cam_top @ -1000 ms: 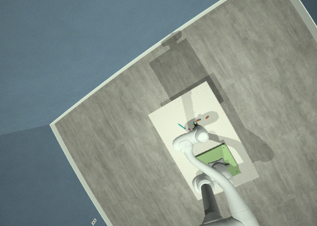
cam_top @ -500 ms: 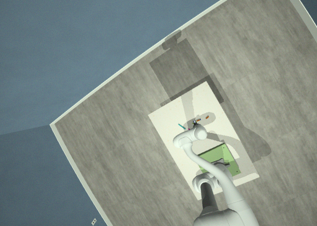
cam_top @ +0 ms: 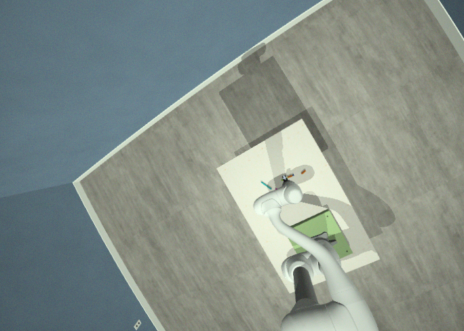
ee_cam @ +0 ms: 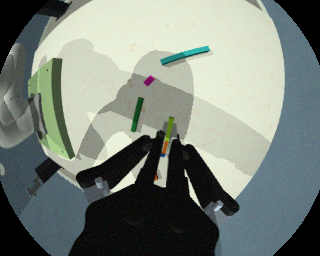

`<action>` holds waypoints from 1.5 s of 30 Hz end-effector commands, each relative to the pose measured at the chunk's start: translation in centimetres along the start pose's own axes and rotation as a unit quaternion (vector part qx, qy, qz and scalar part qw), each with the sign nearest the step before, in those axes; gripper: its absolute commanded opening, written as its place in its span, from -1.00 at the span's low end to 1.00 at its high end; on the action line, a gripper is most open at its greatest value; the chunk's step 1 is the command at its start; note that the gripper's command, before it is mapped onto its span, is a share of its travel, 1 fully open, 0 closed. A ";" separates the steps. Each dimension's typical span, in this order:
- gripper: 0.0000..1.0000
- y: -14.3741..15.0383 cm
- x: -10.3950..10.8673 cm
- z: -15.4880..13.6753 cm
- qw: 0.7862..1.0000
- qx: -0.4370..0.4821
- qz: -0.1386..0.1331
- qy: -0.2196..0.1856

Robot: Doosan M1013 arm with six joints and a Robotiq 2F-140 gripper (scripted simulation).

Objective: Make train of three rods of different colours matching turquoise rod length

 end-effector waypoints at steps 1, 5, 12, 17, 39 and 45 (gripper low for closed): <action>-0.94 0.0 0.0 0.0 1.000 0.000 0.000 0.000; -0.94 0.0 0.0 0.0 1.000 0.000 0.000 0.000; -0.94 0.0 0.0 0.0 1.000 0.000 0.000 0.000; -0.94 0.0 0.0 0.0 1.000 0.000 0.000 0.000; -0.94 0.0 -0.2 0.0 1.000 0.000 0.000 0.000; -0.94 0.0 -0.8 0.0 1.000 0.000 0.000 0.000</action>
Point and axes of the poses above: the point where the finger pads meet when closed, its own x axis back along the fingers, its own y axis across the jaws, z = x × y, the point moved 4 cm from there along x, back along the fingers, and after that the axes turned 2 degrees about -x, right-handed, at the moved point
